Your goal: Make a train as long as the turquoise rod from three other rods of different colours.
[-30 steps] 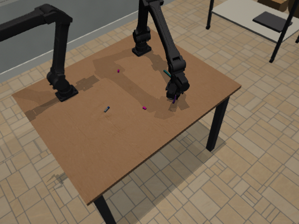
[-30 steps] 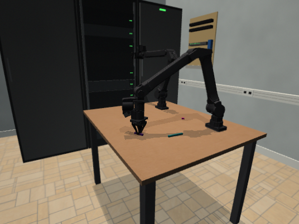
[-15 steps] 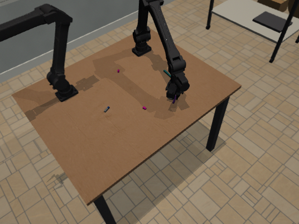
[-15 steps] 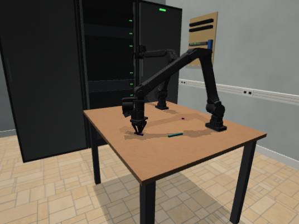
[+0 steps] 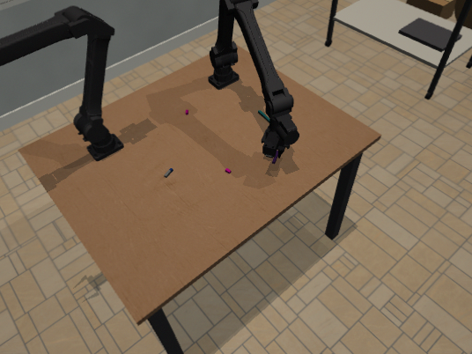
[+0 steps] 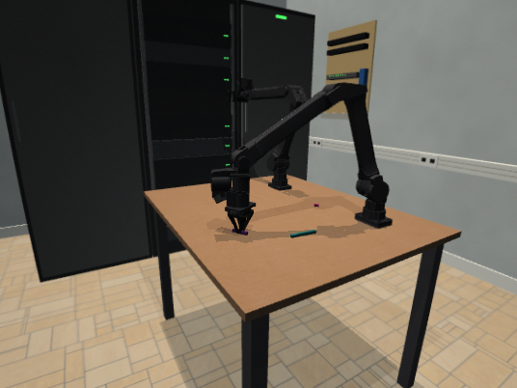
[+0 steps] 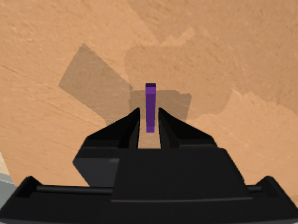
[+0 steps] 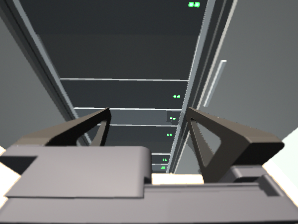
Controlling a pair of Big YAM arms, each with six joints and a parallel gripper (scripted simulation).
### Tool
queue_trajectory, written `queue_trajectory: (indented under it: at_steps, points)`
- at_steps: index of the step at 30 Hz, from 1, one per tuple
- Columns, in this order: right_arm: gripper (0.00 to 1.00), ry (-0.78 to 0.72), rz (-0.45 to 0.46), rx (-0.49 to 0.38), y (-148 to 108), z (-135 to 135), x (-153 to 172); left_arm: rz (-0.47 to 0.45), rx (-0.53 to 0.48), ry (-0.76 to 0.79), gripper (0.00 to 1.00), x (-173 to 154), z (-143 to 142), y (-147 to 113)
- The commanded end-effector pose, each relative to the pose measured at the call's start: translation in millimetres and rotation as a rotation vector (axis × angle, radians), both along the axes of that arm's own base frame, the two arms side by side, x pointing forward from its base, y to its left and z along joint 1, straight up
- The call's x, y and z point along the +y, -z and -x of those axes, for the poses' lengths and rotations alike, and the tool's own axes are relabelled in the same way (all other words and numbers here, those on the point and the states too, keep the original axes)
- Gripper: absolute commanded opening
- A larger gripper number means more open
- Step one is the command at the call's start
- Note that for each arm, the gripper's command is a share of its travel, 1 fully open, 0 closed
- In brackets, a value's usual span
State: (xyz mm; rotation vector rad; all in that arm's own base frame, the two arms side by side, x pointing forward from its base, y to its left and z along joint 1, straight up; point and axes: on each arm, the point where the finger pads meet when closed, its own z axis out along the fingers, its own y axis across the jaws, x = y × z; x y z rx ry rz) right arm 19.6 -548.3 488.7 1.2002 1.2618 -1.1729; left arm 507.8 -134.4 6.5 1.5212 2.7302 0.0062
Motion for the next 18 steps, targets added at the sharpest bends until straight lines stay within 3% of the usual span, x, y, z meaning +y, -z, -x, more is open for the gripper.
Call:
queue_trajectory:
  at_steps: [1, 5, 6, 18]
  points:
    - [1.00, 0.019, 0.035, -0.013, -11.8, 9.2, 3.5, -0.007, 0.023, 0.011, 0.23, -3.4, 4.5, 16.1]
    - [1.00, 0.019, 0.035, -0.013, -11.8, 9.2, 3.5, -0.007, 0.023, 0.011, 0.23, -3.4, 4.5, 16.1]
    - [1.00, 0.019, 0.035, -0.013, -11.8, 9.2, 3.5, -0.007, 0.023, 0.011, 0.04, -3.4, 4.5, 16.1]
    - [1.00, 0.019, 0.035, -0.013, -11.8, 9.2, 3.5, -0.006, 0.023, 0.011, 0.04, -3.4, 4.5, 16.1]
